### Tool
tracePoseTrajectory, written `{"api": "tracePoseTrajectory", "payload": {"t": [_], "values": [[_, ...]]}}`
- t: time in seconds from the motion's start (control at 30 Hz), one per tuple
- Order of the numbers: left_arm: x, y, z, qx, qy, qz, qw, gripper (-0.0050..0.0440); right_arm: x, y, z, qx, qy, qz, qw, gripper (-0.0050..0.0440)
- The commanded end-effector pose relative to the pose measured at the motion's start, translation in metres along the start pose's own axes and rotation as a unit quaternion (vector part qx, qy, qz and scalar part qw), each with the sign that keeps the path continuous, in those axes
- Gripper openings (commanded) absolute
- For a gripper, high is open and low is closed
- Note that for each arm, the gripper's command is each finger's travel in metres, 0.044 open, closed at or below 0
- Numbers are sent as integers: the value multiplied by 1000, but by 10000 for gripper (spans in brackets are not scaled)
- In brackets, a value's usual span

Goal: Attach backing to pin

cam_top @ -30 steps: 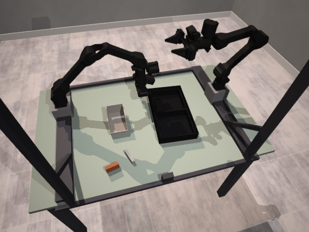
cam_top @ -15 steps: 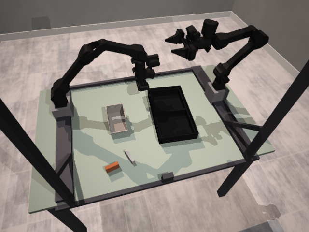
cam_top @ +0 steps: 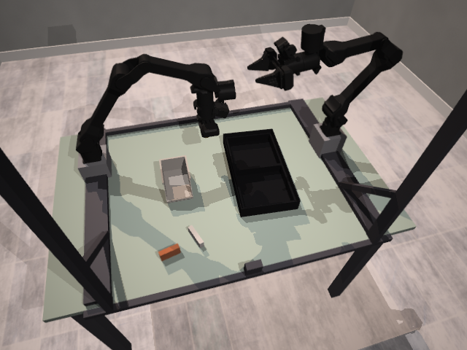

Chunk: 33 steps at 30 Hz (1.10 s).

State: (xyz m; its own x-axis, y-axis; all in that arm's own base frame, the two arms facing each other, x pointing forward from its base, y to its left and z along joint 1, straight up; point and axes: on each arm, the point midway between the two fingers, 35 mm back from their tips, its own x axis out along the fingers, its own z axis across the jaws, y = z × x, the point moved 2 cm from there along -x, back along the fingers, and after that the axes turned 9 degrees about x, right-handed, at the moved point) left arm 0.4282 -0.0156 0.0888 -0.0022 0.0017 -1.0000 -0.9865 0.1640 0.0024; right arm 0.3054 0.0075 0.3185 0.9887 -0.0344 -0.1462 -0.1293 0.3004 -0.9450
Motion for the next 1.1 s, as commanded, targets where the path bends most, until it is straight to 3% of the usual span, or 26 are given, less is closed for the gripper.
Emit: {"api": "tracePoseTrajectory", "payload": {"t": [0.0,0.03,0.5,0.57,0.6,0.9,1.07], "values": [[-16,6,-11,-1,-2,-22,1000,-50,0,-14,7,22,11,11,1000,440],[-15,10,-16,-1,-1,-22,1000,-50,-1,-8,6,29,24,38,999,440],[-12,62,-82,-1,2,-20,1000,-50,-15,-4,13,93,127,159,975,440],[-12,62,-82,-1,2,-20,1000,-50,-15,-4,13,93,127,159,975,440],[-12,65,-86,-1,2,-20,1000,-50,-21,4,9,88,145,185,968,440],[-10,104,-137,-1,5,-19,1000,-50,-46,3,8,93,224,244,939,440],[-10,116,-152,-1,4,-19,1000,-50,-67,12,-1,71,268,290,916,440]]}}
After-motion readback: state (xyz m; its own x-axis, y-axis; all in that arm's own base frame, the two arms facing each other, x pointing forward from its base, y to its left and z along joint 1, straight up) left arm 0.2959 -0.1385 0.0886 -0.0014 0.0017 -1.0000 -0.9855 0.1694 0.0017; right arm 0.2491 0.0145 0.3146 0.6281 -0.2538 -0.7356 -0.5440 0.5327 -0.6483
